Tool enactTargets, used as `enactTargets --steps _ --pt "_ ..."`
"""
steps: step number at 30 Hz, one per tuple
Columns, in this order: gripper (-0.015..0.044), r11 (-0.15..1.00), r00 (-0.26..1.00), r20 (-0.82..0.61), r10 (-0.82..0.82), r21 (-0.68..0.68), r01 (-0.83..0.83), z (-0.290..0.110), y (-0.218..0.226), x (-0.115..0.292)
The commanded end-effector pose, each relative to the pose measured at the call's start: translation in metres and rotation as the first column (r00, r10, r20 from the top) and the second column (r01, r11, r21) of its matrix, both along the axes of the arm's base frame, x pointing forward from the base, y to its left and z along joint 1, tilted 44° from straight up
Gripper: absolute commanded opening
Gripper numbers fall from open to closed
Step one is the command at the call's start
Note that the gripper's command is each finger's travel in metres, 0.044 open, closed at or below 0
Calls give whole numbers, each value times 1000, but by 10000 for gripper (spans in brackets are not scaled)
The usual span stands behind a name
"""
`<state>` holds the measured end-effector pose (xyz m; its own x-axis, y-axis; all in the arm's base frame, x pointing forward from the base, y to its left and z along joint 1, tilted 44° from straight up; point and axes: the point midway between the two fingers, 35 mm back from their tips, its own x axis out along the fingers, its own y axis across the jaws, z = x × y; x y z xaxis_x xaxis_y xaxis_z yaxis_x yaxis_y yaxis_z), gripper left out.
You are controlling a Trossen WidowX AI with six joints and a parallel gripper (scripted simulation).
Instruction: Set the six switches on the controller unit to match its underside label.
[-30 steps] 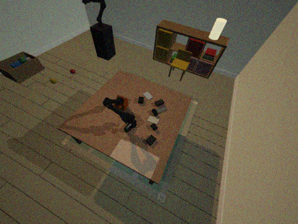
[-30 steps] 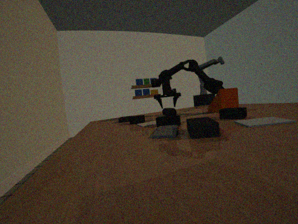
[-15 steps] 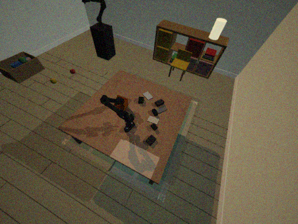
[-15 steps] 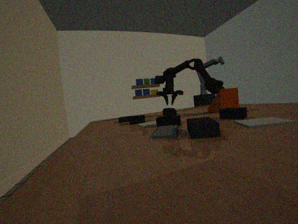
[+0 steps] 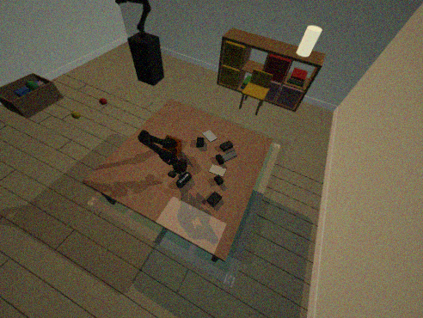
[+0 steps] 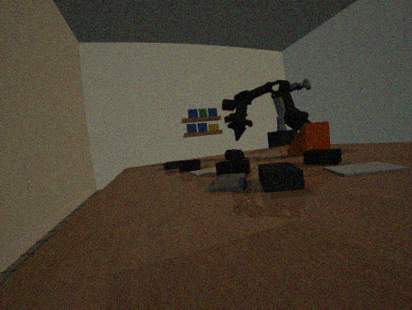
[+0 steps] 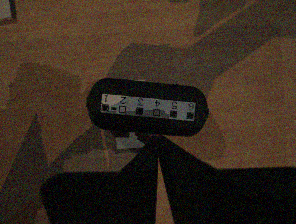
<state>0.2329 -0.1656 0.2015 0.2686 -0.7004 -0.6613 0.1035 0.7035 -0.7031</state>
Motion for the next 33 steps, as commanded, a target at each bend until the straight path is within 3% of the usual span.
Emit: enactTargets --steps 1,20,23,27,33 --pt "0 999 995 86 -47 27 45 1 3 -2" --pt "0 999 995 86 -47 27 45 1 3 -2" --pt "79 1000 999 38 -16 11 16 3 1 -1" --pt "184 984 956 -249 156 -41 -171 11 -9 5" --pt "341 886 669 -643 373 33 -462 22 -25 15"
